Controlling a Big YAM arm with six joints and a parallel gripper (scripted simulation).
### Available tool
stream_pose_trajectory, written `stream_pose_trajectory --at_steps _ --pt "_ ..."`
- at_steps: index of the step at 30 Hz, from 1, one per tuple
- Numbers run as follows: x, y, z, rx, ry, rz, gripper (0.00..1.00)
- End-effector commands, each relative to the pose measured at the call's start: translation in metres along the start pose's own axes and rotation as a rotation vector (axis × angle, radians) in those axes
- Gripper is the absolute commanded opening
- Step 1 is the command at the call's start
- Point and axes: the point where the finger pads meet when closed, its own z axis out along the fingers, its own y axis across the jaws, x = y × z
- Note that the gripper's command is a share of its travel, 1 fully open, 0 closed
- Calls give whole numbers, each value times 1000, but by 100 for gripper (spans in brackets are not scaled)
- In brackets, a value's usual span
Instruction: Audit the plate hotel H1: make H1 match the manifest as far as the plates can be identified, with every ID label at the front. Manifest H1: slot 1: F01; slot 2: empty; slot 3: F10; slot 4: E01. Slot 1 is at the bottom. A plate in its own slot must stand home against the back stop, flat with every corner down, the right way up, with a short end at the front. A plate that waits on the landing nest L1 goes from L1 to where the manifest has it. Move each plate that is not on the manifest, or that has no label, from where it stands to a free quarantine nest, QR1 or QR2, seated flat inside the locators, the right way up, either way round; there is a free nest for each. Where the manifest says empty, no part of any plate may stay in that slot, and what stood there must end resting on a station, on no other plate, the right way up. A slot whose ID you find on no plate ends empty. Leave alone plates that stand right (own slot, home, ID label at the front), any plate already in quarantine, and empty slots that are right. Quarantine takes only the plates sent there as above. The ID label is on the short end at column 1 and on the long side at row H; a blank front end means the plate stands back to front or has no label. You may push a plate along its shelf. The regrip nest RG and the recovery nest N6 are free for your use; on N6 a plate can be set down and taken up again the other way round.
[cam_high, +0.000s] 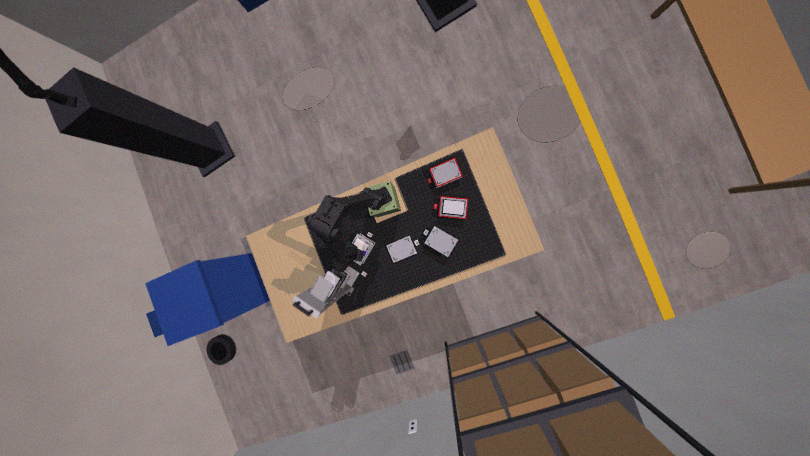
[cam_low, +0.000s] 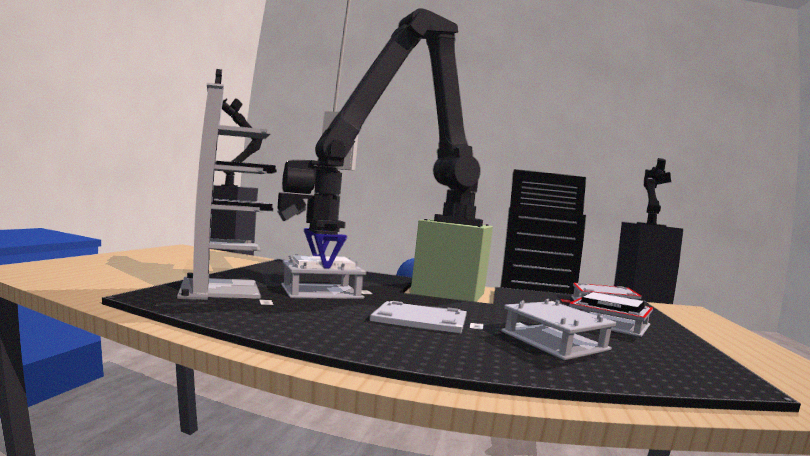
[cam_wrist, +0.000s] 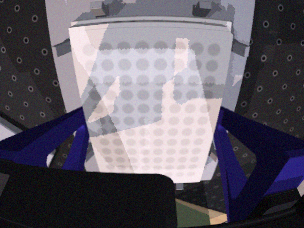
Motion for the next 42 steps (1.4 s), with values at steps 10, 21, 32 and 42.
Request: stream_pose_trajectory --at_steps 10,21,32,42 --pt "-5 3 -20 -1 -24 3 86" --pt "-13 3 -33 -2 -39 3 86" --pt "-24 3 -46 -3 -59 2 86" --pt "-25 2 -57 -3 -61 2 86"
